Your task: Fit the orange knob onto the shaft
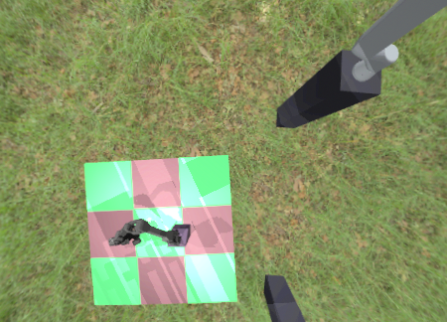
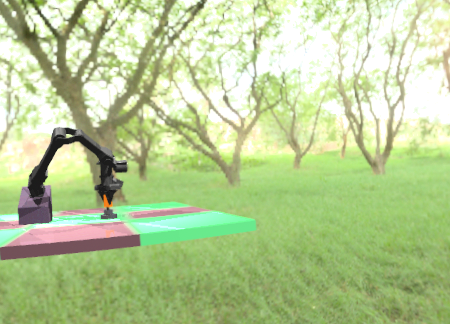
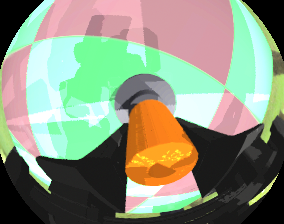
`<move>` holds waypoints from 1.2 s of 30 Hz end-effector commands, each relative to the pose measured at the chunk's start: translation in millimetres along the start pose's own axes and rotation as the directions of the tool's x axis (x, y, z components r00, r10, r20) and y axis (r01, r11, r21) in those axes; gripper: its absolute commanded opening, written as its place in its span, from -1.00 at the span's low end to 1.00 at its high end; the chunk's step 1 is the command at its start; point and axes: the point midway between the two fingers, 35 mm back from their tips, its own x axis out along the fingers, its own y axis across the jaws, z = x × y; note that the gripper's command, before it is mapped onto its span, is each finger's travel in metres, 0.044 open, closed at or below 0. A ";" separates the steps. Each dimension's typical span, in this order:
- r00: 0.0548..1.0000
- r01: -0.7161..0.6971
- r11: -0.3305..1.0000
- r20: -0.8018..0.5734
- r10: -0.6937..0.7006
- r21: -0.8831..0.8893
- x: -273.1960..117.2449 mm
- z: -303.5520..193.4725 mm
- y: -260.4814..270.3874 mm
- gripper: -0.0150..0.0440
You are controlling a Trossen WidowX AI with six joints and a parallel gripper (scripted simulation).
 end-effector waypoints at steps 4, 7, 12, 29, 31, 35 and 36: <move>1.000 -0.001 1.000 0.002 0.001 -0.010 0.4 0.4 0.2 -0.49; 1.000 -0.001 1.000 0.002 0.001 -0.023 0.6 0.4 0.2 -0.49; 1.000 -0.001 1.000 0.002 0.001 -0.026 1.0 0.4 0.2 -0.49; 1.000 0.000 1.000 0.002 0.000 -0.031 10.2 -1.0 1.0 -0.49; 1.000 0.000 1.000 0.002 0.000 -0.031 12.2 -1.0 1.1 -0.49; 1.000 0.000 1.000 0.002 0.000 -0.031 16.0 -1.1 1.4 -0.49; 1.000 0.000 1.000 0.002 0.000 -0.031 16.7 -1.2 1.4 -0.49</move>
